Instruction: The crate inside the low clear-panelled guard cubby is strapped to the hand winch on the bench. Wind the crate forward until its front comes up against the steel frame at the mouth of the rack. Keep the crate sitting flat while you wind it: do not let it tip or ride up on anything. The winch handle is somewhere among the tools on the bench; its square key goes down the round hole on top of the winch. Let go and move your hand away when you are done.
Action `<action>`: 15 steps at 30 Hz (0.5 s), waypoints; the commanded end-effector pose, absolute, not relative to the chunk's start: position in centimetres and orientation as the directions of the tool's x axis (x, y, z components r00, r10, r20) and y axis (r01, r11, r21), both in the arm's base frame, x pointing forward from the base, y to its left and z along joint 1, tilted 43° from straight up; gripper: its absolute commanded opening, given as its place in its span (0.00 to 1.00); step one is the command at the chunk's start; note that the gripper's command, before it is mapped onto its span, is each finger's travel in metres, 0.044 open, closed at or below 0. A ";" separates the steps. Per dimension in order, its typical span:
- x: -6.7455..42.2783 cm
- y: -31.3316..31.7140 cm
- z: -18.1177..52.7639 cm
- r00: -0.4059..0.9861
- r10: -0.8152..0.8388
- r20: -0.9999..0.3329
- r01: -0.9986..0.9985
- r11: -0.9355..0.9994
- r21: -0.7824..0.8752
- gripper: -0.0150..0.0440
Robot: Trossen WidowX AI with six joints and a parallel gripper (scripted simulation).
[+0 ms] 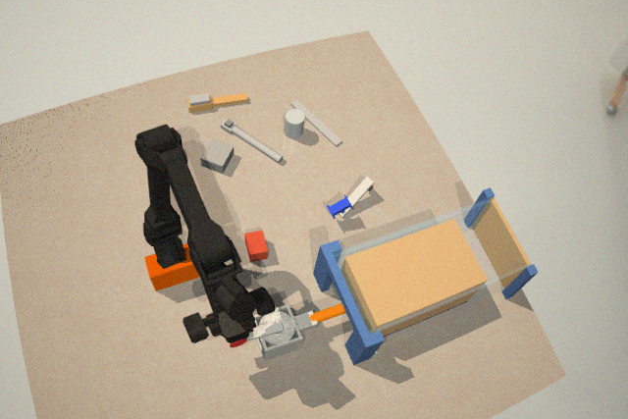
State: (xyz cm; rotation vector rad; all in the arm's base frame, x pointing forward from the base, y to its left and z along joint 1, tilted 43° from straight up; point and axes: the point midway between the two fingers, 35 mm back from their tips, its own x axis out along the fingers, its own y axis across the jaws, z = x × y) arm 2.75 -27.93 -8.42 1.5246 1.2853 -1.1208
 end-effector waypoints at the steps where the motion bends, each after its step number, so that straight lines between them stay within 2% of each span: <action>1: 3.0 -28.1 -10.0 0.078 0.268 -0.960 0.991 -0.123 0.046 0.25; 15: 3.4 -30.5 -11.9 0.078 0.266 -0.961 0.991 -0.123 0.047 0.25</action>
